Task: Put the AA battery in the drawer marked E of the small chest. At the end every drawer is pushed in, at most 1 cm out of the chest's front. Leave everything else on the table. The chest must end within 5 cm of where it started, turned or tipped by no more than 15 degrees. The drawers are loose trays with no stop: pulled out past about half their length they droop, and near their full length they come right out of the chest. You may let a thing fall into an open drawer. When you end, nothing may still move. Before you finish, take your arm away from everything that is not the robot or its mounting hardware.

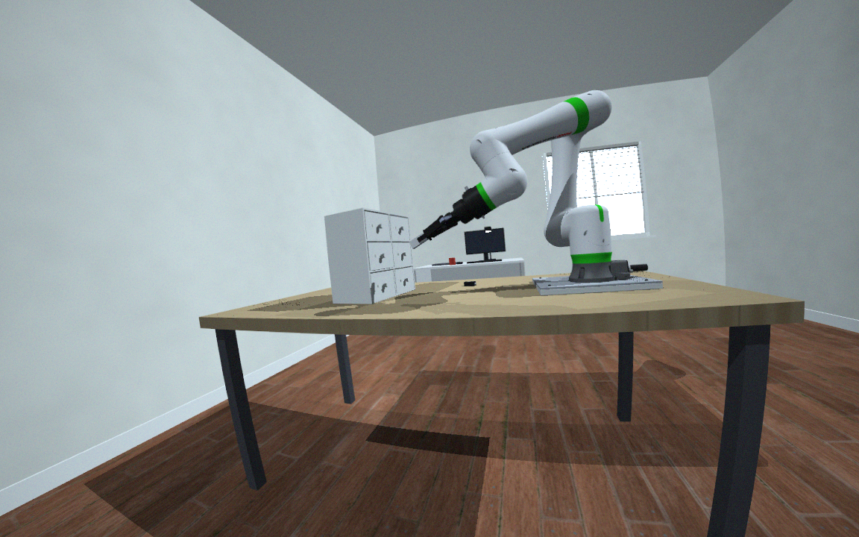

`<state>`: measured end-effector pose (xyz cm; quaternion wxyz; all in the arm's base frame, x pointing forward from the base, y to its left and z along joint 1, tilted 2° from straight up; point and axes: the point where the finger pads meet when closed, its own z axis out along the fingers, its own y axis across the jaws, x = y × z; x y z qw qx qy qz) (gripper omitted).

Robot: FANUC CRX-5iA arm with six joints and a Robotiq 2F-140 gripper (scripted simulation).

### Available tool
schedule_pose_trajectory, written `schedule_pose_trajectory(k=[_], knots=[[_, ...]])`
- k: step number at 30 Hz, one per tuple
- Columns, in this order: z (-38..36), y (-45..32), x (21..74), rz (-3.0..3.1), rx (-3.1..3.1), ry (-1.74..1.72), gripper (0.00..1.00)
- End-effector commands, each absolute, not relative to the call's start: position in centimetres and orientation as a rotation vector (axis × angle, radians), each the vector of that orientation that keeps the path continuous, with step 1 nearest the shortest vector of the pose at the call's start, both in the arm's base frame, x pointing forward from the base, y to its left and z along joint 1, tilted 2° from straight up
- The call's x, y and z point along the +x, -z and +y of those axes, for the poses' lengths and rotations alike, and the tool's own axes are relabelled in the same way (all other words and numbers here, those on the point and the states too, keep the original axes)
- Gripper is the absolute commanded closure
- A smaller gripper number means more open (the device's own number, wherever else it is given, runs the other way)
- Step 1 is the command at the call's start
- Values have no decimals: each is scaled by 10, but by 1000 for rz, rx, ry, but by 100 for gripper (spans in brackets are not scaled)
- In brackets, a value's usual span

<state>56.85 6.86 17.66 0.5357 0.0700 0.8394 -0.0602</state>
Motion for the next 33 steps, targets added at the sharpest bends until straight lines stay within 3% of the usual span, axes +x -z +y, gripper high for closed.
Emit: schedule_pose_trajectory(k=[1,33], knots=[[69,-178,565,2048,168,142,100],[83,-246,500,2845,251,76,100]])
